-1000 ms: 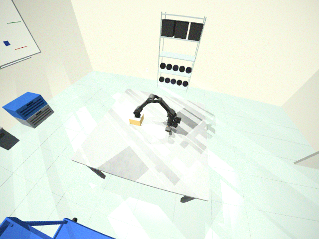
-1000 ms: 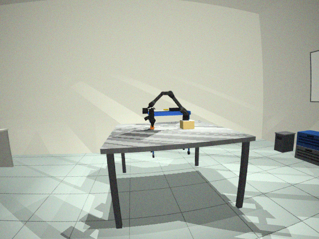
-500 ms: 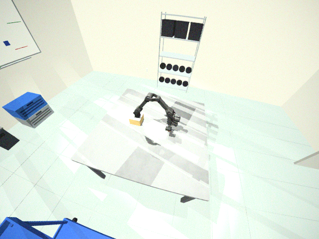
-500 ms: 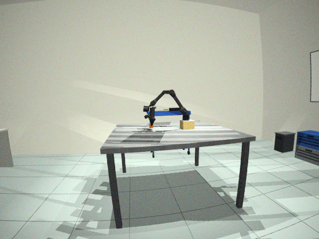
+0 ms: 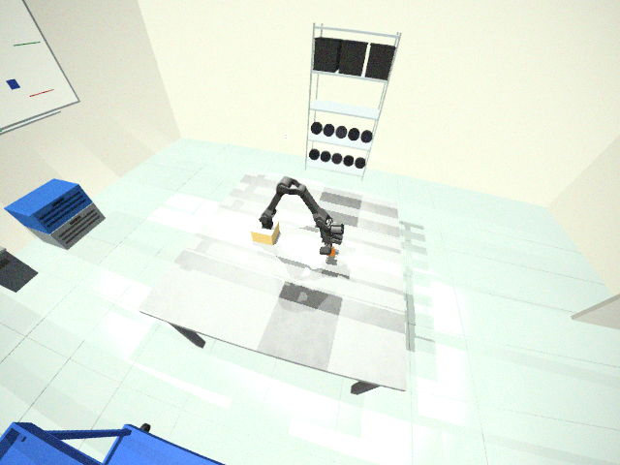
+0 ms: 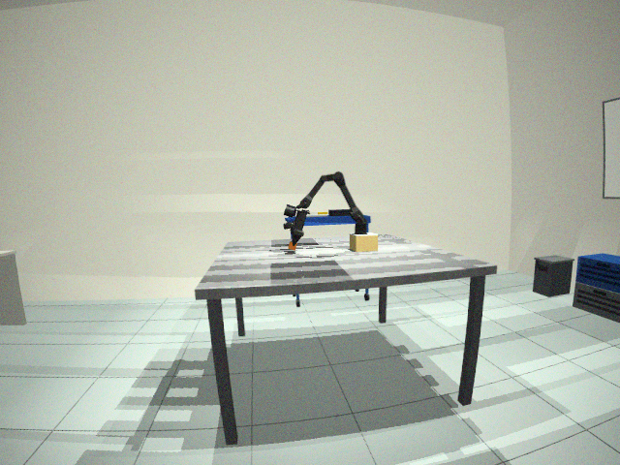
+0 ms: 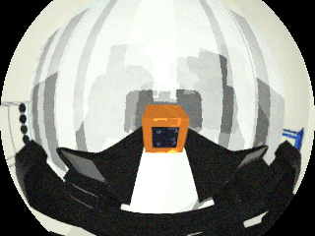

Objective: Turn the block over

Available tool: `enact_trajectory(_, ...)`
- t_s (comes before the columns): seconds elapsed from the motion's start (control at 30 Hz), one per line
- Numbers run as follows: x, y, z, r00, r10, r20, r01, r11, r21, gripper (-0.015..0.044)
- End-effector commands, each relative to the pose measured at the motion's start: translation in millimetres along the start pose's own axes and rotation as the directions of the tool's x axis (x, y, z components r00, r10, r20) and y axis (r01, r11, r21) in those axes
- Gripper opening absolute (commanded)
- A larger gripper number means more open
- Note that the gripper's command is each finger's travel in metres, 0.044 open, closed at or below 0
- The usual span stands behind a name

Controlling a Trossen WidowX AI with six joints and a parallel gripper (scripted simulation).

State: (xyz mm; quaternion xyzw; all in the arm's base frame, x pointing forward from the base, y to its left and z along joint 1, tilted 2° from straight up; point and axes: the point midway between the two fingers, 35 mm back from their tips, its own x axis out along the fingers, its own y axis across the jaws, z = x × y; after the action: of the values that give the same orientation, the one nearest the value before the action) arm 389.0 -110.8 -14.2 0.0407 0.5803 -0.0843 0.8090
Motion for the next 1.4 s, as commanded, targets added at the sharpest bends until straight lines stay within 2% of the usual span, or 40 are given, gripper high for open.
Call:
enact_trajectory(0.0,-1.2,0.4,-0.6,0.998,0.004,0.067,-0.003,1.000,-0.006,0.0000)
enact_trajectory(0.3,-5.2,0.6,-5.4,0.981,0.003,0.196,-0.001,1.000,-0.011,0.0000)
enact_trajectory(0.47,-5.3,0.6,-5.8,0.978,0.003,0.208,0.000,1.000,-0.011,0.0000)
enact_trajectory(0.67,8.5,0.1,-3.5,0.959,0.004,0.284,-0.002,1.000,-0.008,0.0000)
enact_trajectory(1.37,30.0,-0.2,-10.4,0.826,0.007,0.564,-0.004,1.000,-0.007,0.0000)
